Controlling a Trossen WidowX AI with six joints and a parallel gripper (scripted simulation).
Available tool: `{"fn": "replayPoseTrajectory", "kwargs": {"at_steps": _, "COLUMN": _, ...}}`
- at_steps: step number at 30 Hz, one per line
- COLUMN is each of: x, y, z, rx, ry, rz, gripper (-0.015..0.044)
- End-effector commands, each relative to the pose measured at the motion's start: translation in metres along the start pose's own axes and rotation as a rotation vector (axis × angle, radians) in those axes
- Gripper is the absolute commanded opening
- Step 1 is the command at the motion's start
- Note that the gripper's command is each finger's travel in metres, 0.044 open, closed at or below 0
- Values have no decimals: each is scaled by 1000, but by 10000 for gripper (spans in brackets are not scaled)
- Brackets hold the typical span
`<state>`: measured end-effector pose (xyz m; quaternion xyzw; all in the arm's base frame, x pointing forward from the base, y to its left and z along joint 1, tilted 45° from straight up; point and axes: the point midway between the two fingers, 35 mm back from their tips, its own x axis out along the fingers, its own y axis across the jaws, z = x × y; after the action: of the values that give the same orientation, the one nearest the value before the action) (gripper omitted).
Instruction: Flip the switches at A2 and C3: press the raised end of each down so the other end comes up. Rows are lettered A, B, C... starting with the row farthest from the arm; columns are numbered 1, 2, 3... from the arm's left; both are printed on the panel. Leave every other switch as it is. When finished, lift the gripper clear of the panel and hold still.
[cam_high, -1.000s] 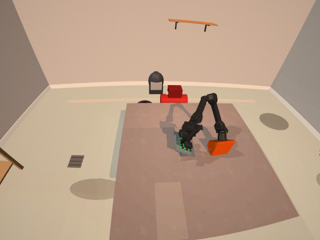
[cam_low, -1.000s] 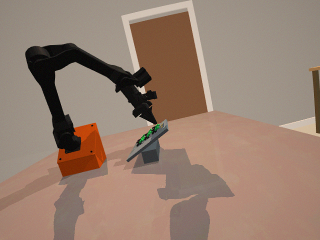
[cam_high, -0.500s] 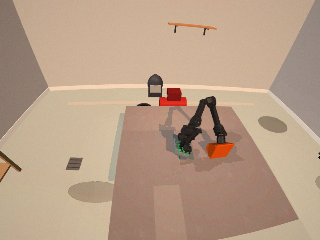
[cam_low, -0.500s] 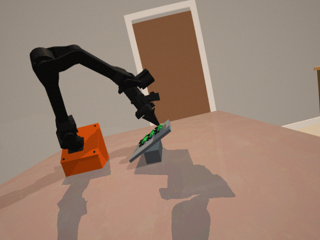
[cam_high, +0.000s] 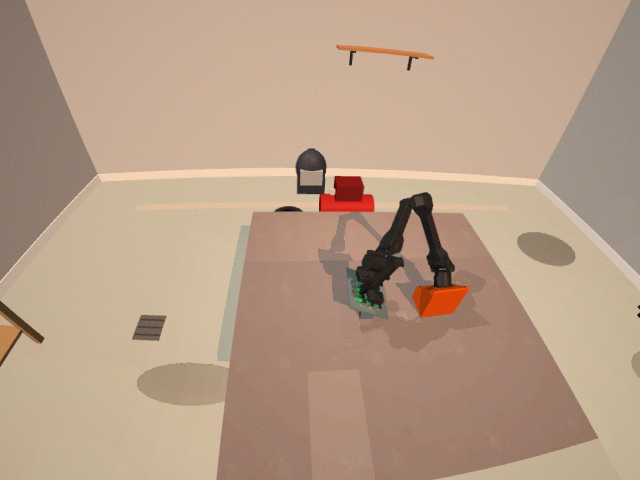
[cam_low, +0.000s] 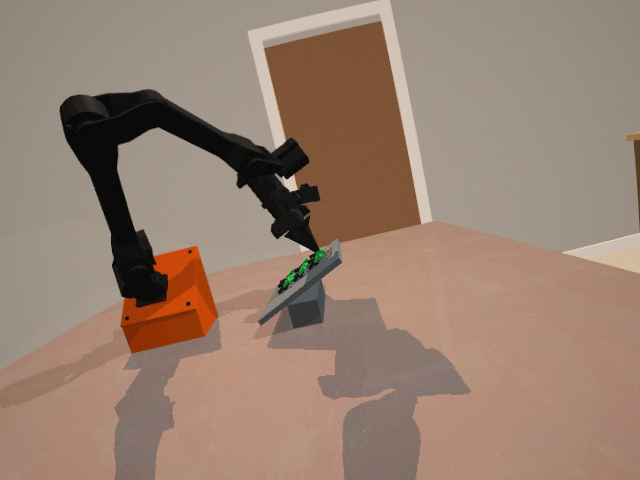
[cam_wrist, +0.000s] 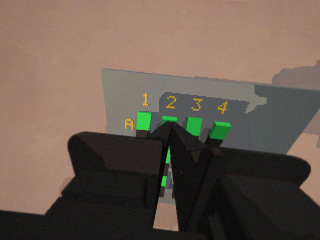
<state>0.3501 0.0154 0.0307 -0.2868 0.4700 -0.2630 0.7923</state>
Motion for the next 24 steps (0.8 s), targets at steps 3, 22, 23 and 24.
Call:
{"fn": "replayPoseTrajectory", "kwargs": {"at_steps": 3, "x": 1, "y": 1, "z": -1, "rx": -3, "ry": 2, "rz": 6, "gripper": 0}}
{"fn": "replayPoseTrajectory", "kwargs": {"at_steps": 22, "x": 4, "y": 1, "z": 0, "rx": -3, "ry": 2, "rz": 6, "gripper": 0}}
{"fn": "replayPoseTrajectory", "kwargs": {"at_steps": 23, "x": 4, "y": 1, "z": 0, "rx": -3, "ry": 2, "rz": 6, "gripper": 0}}
{"fn": "replayPoseTrajectory", "kwargs": {"at_steps": 24, "x": 4, "y": 1, "z": 0, "rx": -3, "ry": 2, "rz": 6, "gripper": 0}}
